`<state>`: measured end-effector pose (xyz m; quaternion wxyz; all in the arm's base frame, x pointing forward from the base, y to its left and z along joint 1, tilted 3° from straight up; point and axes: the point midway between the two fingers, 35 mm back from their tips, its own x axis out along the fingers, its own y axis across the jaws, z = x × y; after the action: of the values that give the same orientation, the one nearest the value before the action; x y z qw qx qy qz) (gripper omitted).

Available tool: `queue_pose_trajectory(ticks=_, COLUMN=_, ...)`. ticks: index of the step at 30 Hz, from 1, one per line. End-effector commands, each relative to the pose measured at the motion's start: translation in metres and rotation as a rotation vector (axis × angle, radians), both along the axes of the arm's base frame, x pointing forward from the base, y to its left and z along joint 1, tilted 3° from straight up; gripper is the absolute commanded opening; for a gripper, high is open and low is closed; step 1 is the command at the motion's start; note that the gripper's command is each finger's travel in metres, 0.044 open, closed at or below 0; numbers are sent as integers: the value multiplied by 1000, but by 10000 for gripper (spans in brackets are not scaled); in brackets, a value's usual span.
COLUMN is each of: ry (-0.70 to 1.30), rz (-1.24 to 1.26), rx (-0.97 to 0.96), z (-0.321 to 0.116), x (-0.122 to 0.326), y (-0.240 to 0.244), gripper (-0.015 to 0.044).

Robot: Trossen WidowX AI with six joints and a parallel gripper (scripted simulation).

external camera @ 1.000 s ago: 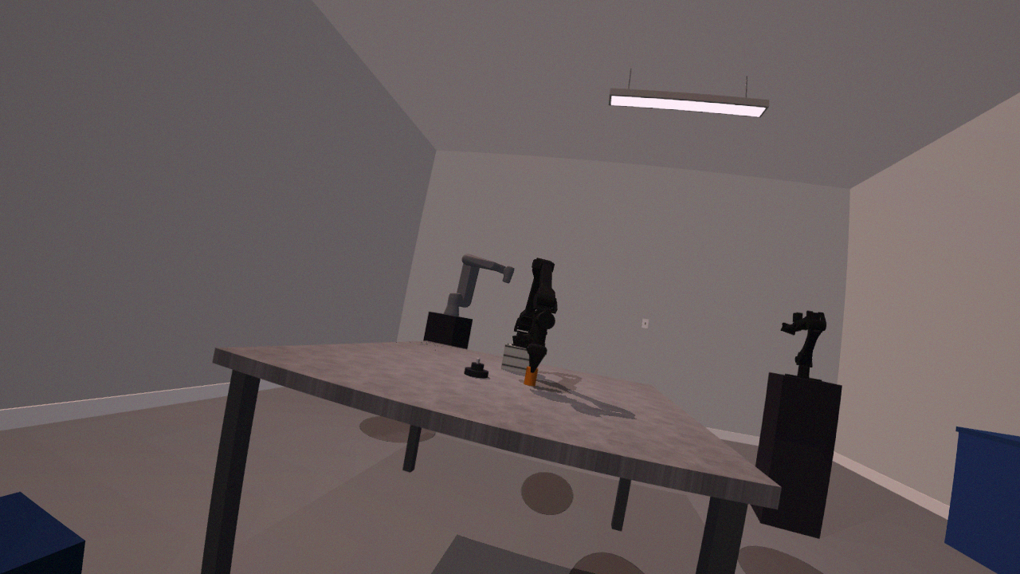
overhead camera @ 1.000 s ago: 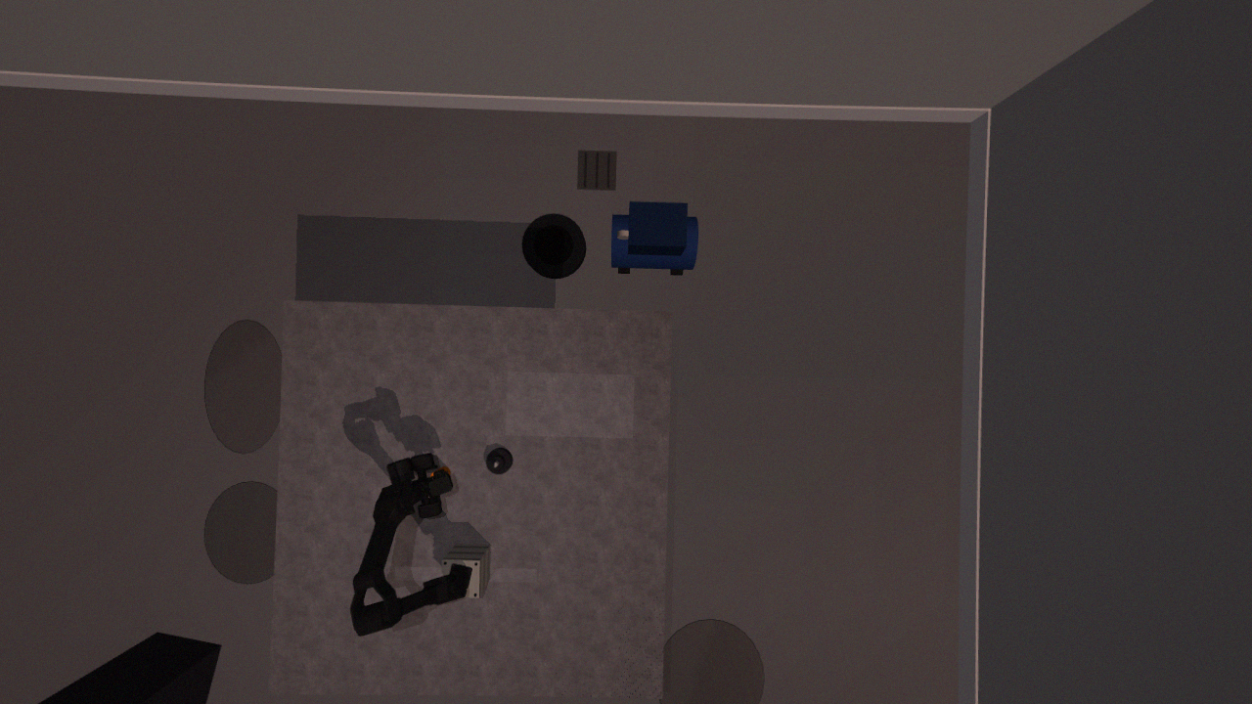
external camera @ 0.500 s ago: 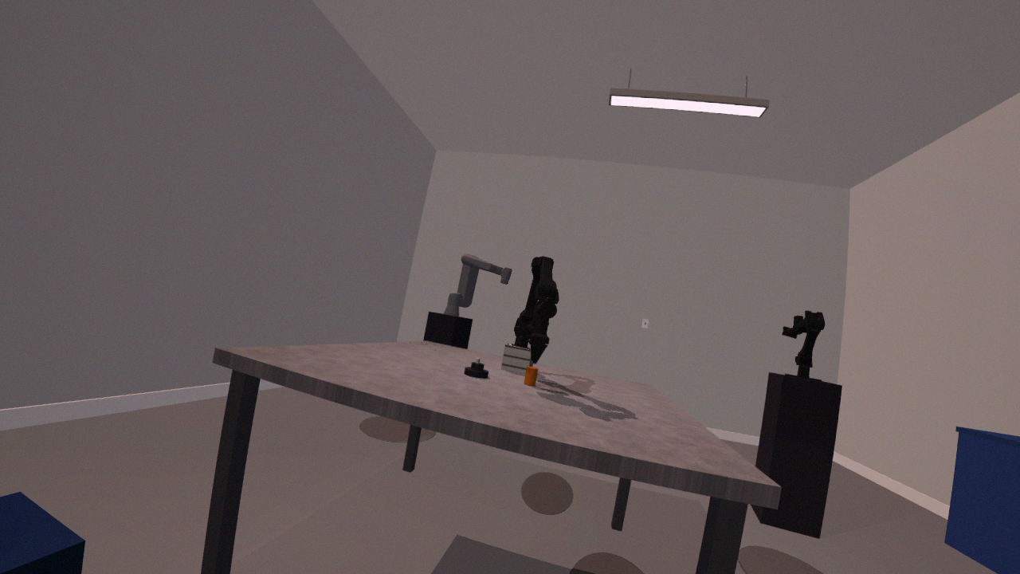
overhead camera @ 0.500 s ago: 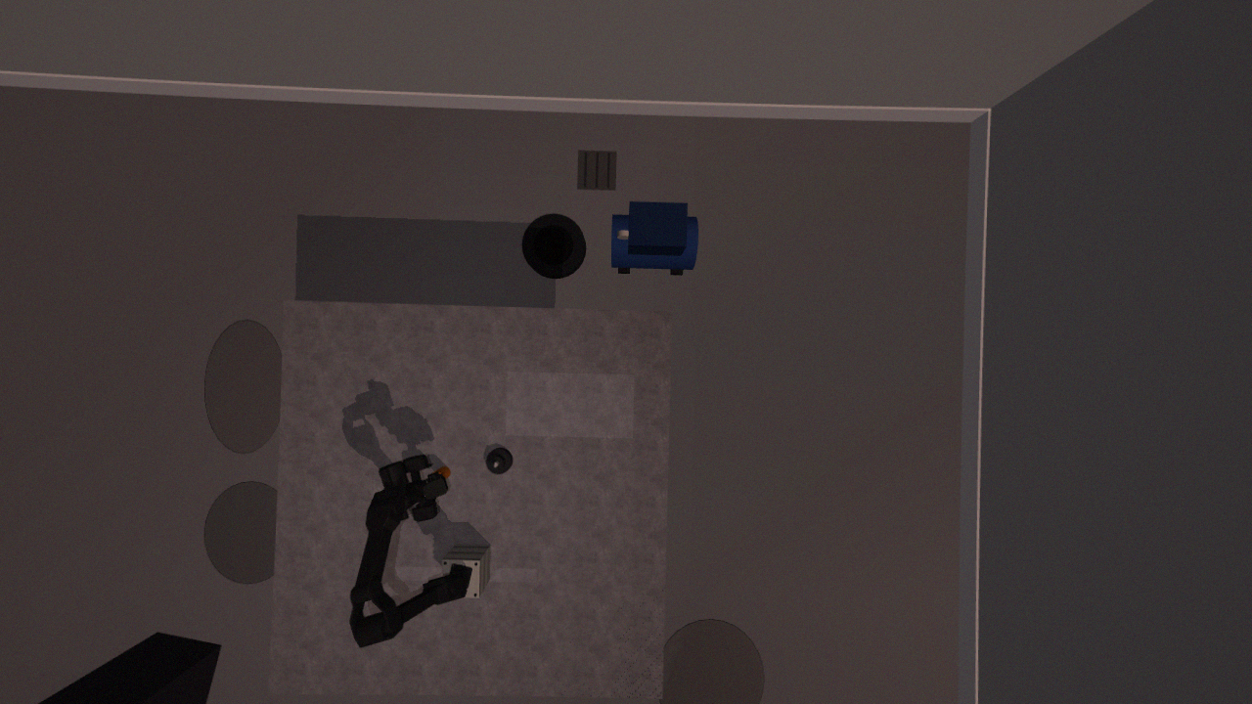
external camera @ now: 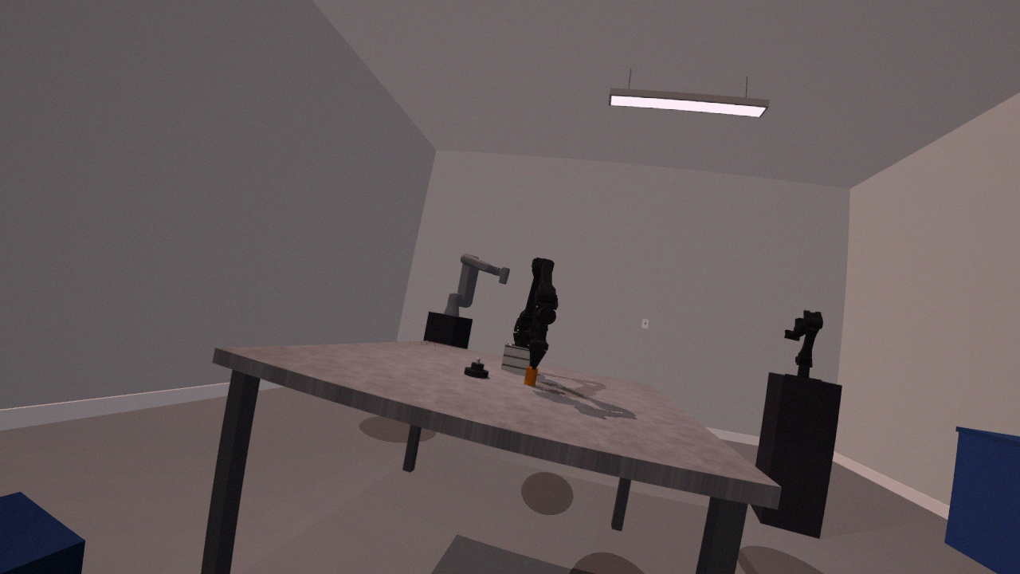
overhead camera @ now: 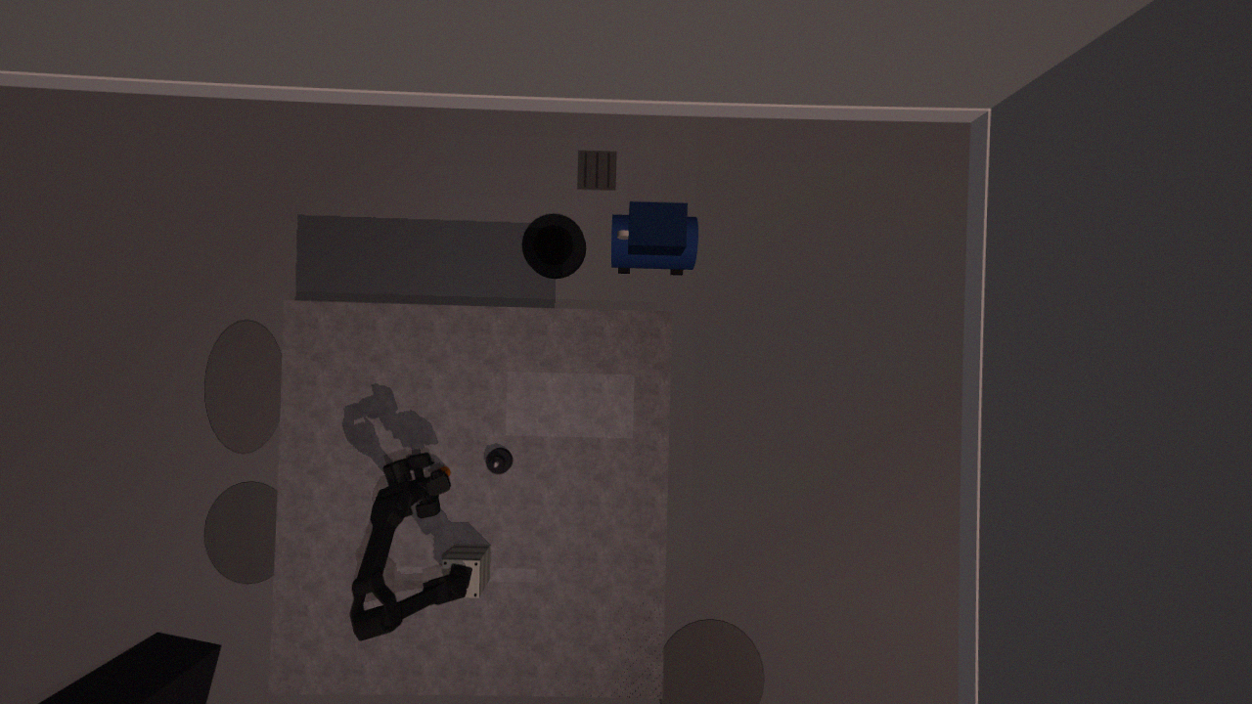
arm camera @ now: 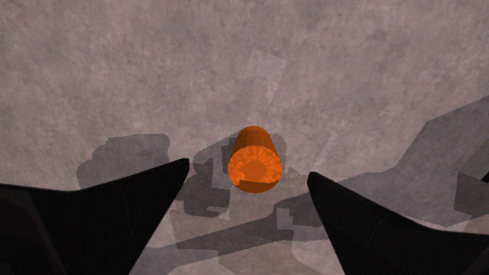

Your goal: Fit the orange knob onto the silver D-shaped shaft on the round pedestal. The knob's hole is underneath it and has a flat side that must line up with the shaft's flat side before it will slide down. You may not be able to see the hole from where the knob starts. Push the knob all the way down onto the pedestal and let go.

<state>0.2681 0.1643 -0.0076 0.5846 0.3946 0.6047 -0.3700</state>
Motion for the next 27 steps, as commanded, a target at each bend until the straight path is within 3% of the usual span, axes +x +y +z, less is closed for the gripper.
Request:
queue_pose_trajectory(ticks=1, ry=10, rz=1, rx=-2, z=-10, x=-2, y=0, gripper=440)
queue_pose_trajectory(ticks=27, ry=11, rz=0, rx=-2, z=-51, x=-5, y=0, gripper=440)
